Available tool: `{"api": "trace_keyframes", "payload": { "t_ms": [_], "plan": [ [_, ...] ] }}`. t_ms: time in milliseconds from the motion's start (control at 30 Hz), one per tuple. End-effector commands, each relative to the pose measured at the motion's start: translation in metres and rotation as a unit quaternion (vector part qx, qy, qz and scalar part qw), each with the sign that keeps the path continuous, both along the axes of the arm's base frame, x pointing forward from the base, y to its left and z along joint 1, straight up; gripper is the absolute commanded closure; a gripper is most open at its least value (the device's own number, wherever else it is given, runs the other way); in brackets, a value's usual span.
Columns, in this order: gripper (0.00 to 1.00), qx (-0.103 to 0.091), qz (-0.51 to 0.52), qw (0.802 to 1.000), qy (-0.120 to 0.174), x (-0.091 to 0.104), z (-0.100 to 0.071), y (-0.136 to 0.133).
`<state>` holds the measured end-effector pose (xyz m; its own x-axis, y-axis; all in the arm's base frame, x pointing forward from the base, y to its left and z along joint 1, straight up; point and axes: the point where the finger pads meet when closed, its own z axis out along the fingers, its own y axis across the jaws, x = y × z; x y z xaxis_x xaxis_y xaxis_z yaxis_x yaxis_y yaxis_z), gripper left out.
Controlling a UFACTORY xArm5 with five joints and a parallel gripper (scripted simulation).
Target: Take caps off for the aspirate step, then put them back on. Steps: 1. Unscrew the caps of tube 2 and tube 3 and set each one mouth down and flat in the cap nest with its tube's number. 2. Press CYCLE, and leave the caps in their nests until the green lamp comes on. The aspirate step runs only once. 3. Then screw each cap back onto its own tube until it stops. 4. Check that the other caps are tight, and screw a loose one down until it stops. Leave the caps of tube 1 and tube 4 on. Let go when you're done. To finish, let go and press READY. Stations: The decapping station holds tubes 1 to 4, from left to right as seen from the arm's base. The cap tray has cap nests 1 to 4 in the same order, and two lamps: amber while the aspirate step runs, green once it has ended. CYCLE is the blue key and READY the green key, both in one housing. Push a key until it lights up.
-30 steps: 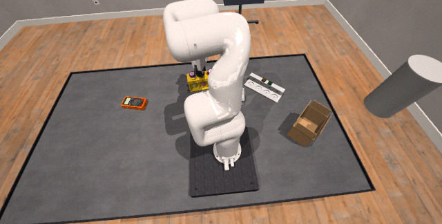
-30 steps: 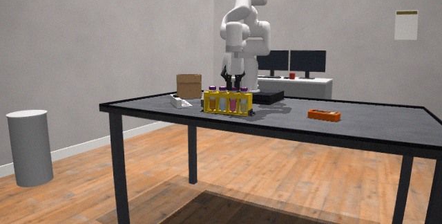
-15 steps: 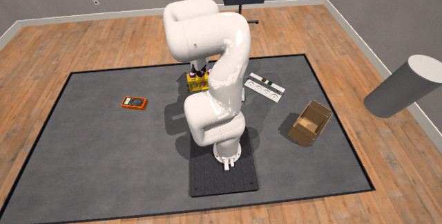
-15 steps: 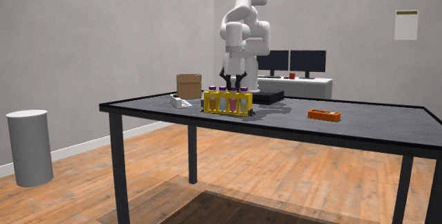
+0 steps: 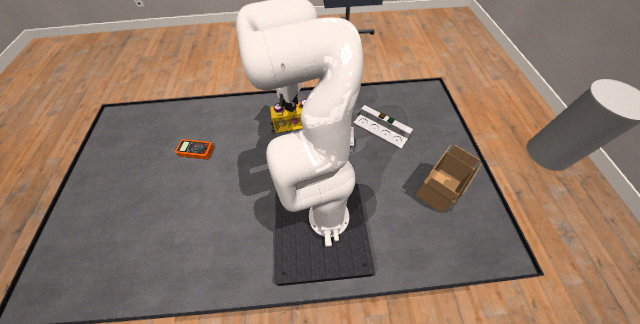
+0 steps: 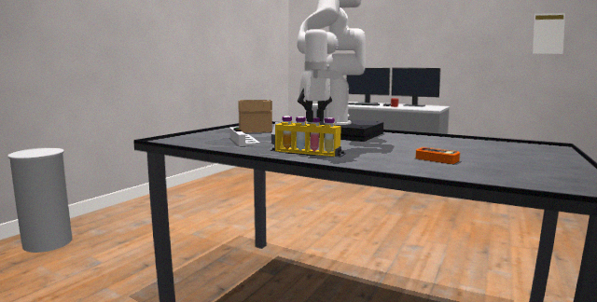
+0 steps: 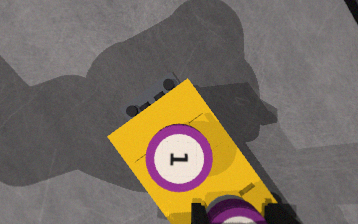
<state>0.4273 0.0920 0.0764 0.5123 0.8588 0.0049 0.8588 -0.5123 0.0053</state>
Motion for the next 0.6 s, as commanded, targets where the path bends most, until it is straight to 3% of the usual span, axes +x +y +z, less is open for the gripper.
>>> {"api": "trace_keyframes", "payload": {
  "t_ms": [0, 267, 333, 567],
  "plan": [
    [1.0, 0.002, 0.098, 0.995, -0.002, 0.0013, 0.0015, 0.0003],
    [1.0, 0.0, 0.294, 0.956, -0.002, 0.0013, 0.0017, 0.0003],
    [1.0, 0.0, 0.294, 0.956, -0.002, 0.0013, 0.0017, 0.0003],
    [1.0, -0.001, 0.456, 0.89, -0.003, 0.0013, 0.0019, 0.0003]
  ]
}}
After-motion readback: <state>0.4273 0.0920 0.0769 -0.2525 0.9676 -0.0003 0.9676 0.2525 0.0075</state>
